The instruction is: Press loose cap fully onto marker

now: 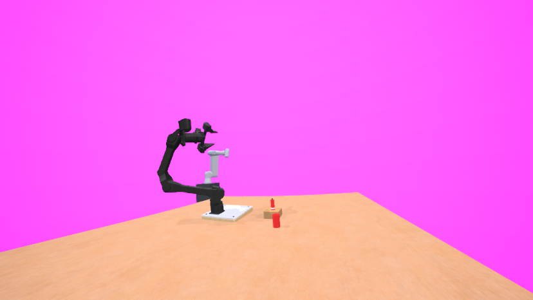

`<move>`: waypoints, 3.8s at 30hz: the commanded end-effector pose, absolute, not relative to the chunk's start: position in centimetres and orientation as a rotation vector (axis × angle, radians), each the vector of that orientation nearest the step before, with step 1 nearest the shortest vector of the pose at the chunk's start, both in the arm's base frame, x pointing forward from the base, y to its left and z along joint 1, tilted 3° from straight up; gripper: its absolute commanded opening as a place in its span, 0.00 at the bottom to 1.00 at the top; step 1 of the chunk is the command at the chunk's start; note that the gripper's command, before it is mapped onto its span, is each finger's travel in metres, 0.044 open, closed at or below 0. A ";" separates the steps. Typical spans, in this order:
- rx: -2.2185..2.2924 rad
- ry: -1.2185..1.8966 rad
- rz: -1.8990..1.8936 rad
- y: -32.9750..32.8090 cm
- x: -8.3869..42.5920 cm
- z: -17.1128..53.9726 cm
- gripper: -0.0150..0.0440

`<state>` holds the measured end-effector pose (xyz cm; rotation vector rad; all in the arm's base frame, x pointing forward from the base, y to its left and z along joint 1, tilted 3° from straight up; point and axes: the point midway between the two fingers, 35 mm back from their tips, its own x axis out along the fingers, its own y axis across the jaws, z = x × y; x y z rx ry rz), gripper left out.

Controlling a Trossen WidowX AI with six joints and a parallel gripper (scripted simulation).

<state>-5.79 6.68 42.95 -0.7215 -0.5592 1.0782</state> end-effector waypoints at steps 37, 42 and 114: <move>0.417 1.412 -0.429 -6.7 34.3 16.2 0.68; 0.452 1.456 -0.516 -7.9 34.7 14.5 0.68; 0.439 1.449 -0.489 -8.0 35.7 4.7 0.25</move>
